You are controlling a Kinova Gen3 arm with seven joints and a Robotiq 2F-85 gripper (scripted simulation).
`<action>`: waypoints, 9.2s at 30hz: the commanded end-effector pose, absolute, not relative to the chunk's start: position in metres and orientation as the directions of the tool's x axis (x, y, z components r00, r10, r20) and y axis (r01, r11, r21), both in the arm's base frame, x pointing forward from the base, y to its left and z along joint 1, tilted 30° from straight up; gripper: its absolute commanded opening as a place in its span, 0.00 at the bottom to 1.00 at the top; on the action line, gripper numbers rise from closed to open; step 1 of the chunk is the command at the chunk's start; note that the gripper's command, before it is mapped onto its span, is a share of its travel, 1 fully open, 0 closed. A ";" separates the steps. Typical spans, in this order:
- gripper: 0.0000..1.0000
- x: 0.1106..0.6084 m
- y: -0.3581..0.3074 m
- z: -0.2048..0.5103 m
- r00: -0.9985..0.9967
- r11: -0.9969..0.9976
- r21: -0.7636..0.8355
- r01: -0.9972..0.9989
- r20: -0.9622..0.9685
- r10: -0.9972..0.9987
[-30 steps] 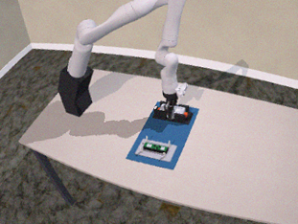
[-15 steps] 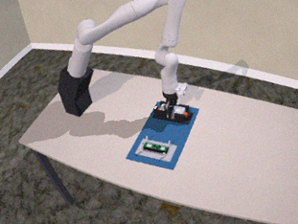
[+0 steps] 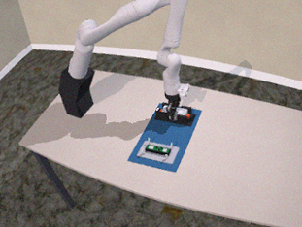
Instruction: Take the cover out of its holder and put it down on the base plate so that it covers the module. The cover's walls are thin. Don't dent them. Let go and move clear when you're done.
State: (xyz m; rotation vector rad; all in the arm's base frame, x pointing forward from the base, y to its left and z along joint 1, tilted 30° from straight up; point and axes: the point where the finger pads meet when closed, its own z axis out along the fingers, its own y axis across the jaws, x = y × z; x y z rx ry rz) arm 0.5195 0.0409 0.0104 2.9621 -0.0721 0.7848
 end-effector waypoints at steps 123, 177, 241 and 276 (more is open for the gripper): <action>0.00 0.495 0.044 0.057 0.865 -0.996 0.057 -0.073 0.500 -0.034; 1.00 0.518 0.041 0.013 0.866 -0.996 0.061 -0.066 0.499 -0.027; 0.70 0.520 0.041 0.011 0.868 -0.996 0.061 -0.066 0.497 -0.027; 0.00 0.520 0.041 0.011 0.868 -0.996 0.061 -0.066 0.497 -0.027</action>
